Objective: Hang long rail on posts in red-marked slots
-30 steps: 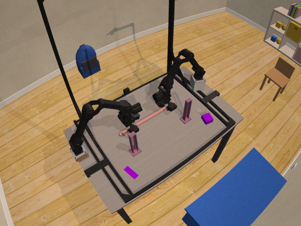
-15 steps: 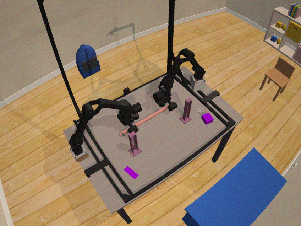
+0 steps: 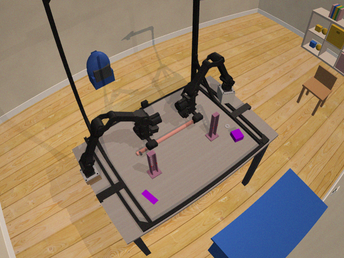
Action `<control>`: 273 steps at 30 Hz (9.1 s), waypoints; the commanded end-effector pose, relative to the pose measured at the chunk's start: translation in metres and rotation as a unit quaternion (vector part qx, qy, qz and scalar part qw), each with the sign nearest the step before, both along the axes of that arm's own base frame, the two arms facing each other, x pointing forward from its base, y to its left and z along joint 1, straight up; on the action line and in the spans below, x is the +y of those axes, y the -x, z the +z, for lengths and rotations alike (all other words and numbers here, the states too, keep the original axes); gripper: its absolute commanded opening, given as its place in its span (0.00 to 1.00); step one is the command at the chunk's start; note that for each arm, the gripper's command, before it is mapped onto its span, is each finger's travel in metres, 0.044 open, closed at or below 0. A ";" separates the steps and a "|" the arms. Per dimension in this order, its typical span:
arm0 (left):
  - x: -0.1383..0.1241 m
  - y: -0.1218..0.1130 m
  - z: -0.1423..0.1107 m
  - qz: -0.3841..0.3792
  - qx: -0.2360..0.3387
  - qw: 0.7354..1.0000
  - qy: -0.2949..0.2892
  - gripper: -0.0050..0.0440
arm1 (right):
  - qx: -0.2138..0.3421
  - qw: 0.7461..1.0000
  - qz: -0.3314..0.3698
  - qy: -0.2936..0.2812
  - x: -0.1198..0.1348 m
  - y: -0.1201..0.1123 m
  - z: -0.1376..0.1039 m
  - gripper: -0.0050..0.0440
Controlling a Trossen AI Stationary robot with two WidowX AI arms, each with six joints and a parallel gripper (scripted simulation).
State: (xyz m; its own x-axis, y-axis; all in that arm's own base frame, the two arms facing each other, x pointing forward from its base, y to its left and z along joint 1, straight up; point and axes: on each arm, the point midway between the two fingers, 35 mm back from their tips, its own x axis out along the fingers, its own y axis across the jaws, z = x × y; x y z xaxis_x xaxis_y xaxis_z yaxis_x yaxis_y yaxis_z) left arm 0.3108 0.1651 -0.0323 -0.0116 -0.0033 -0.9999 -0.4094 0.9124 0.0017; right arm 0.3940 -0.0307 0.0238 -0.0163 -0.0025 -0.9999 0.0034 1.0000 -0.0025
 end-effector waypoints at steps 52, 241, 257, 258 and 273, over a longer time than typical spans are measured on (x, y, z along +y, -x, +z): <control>0.002 -0.003 -0.025 0.000 -0.005 1.000 -0.002 1.00 | -0.007 1.000 0.000 -0.001 0.000 -0.004 -0.023 1.00; -0.012 -0.014 -0.006 0.034 0.025 0.980 -0.193 0.43 | 0.038 0.999 -0.006 0.001 0.004 -0.007 -0.001 0.10; -0.025 -0.015 -0.017 0.011 0.056 0.964 -0.259 0.43 | 0.041 0.999 0.000 -0.001 0.000 -0.007 -0.002 0.10; -0.025 -0.015 -0.017 0.011 0.056 0.964 -0.259 0.43 | 0.041 0.999 0.000 -0.001 0.000 -0.007 -0.002 0.10; -0.014 -0.010 -0.037 0.011 0.056 0.964 -0.259 0.43 | 0.041 0.999 0.000 -0.001 0.000 -0.007 -0.002 0.10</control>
